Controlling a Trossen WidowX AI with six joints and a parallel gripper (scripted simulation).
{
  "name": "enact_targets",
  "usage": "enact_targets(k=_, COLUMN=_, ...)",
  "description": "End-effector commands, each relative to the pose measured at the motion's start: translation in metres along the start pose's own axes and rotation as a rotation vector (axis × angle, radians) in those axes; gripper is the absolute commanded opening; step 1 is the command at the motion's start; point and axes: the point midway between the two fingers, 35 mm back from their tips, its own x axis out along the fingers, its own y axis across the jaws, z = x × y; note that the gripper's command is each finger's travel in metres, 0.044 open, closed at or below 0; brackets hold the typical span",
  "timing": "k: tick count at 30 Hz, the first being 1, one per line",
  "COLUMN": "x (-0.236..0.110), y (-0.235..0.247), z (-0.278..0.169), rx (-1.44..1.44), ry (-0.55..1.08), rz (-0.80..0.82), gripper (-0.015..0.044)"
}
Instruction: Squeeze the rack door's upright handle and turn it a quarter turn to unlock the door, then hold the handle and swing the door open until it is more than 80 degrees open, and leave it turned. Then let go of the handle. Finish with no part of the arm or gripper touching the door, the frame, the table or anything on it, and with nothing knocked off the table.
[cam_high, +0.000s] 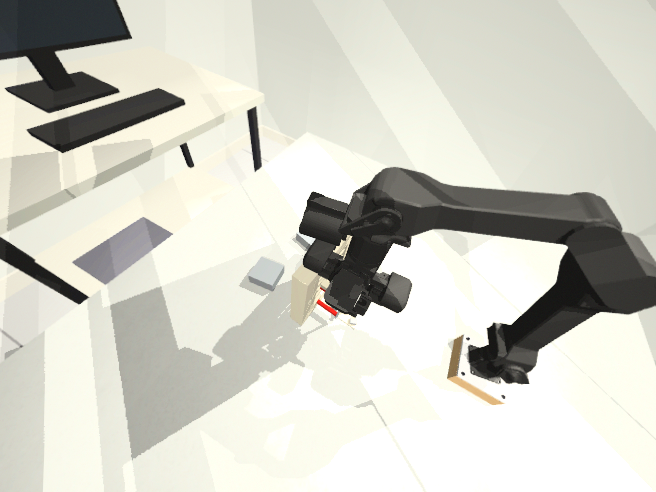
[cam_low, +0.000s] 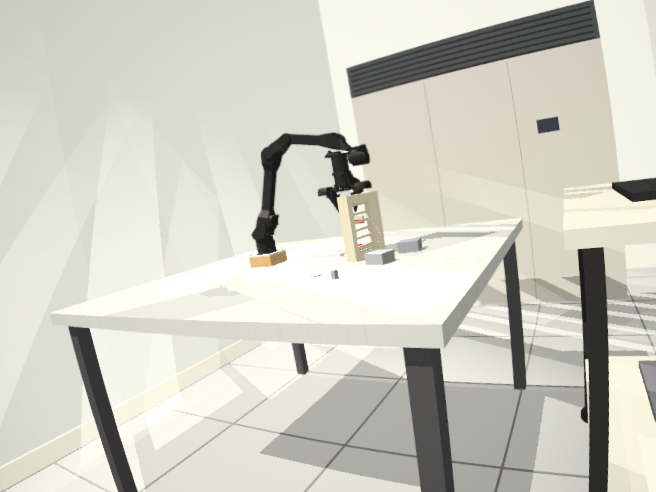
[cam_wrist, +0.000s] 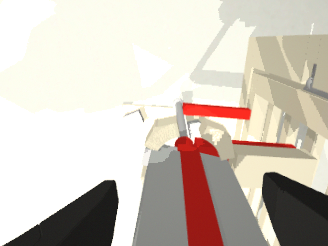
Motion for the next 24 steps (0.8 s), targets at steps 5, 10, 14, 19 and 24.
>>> enact_targets(k=5, x=0.0004, y=0.0, z=-0.0002, rx=0.403, ry=0.001, rz=0.0, gripper=0.0281)
enact_targets(k=10, x=0.0003, y=0.0, z=-0.0002, rx=0.651, ry=0.001, rz=0.0, gripper=0.0281)
enact_targets(k=14, x=0.0003, y=0.0, z=-0.0002, rx=0.849, ry=0.001, rz=0.0, gripper=0.0281)
enact_targets(k=19, x=0.0003, y=0.0, z=-0.0002, rx=1.096, ry=0.001, rz=0.0, gripper=0.0281)
enact_targets(k=24, x=0.0003, y=0.0, z=-0.0002, rx=1.344, ry=0.001, rz=0.0, gripper=0.0281)
